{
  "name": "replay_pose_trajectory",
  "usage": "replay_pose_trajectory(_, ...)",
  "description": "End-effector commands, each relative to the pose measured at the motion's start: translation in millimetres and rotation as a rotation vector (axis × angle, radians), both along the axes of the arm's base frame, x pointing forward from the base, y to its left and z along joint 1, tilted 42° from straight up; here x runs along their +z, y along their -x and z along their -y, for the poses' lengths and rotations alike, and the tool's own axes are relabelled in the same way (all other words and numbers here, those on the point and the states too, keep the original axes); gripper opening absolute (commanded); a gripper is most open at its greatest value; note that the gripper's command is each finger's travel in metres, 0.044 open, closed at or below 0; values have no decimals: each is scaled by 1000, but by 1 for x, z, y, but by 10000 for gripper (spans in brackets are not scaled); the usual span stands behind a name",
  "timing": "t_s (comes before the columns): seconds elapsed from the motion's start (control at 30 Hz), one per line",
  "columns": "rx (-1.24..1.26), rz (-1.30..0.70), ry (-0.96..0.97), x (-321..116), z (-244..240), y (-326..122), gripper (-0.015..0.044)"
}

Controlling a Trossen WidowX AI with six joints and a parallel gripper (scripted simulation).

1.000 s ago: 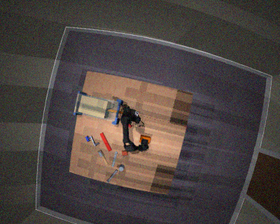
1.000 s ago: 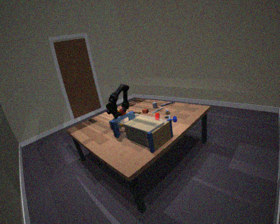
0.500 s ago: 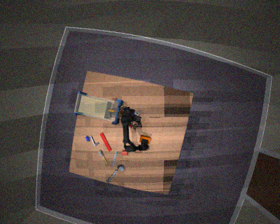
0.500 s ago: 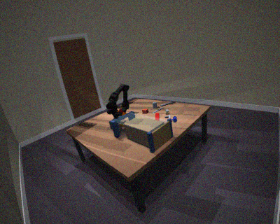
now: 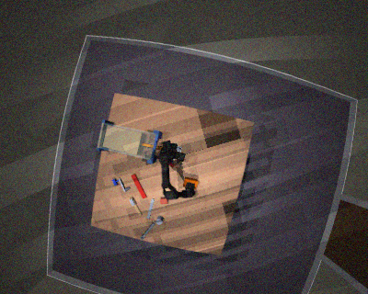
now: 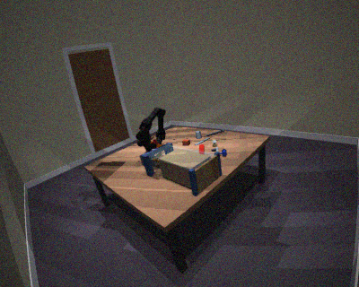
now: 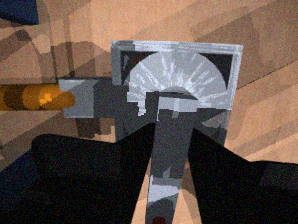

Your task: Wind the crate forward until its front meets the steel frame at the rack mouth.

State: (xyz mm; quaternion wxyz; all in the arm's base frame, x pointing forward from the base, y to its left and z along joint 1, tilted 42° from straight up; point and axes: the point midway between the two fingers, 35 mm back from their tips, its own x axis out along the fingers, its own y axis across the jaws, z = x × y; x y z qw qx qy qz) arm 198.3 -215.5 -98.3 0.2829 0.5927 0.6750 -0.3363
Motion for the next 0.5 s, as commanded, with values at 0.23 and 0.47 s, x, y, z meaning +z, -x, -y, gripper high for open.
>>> replay_pose_trajectory(0.23, -35, -45, -3, -4, -2, 0, 0)
replay_pose_trajectory(0.47, -35, -44, -3, -3, -2, 0, 0)
